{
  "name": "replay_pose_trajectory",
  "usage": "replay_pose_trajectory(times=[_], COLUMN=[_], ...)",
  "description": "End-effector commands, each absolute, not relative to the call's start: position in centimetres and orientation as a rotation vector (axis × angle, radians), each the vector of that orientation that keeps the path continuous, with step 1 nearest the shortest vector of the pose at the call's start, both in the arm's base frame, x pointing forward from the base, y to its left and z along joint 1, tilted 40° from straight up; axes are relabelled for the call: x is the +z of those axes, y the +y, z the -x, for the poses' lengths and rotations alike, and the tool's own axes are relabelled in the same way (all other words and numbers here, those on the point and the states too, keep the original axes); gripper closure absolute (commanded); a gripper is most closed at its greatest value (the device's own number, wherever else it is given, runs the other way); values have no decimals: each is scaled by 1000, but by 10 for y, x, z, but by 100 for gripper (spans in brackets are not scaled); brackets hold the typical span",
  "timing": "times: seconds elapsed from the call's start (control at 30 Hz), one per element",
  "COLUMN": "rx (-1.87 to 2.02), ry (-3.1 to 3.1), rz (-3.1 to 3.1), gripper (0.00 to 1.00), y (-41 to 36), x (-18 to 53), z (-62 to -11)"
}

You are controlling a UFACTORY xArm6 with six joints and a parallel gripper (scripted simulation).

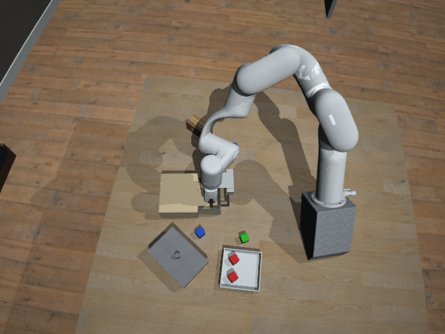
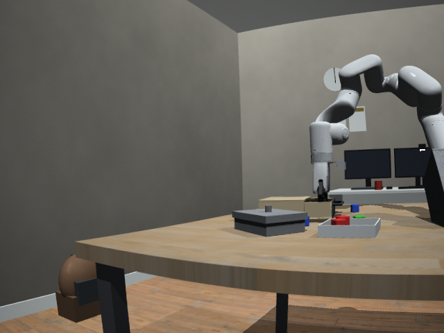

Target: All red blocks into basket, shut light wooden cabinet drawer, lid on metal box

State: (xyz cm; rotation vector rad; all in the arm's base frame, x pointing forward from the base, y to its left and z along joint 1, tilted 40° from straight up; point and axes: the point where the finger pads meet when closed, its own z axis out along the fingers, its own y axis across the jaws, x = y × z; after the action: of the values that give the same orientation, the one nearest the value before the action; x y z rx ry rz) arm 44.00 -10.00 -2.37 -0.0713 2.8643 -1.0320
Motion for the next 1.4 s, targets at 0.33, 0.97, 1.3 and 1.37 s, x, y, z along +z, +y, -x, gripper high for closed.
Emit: replay_pose_trajectory(times=[0.33, 0.97, 1.3, 1.37], rx=[-1030, -1030, -1030, -1030], ry=[2862, 2862, 2862, 2862], rz=[72, 72, 72, 72], gripper=[100, 100, 100, 100], y=[-95, -61, -33, -28], x=[-18, 23, 58, 64], z=[-440, -434, -430, -429])
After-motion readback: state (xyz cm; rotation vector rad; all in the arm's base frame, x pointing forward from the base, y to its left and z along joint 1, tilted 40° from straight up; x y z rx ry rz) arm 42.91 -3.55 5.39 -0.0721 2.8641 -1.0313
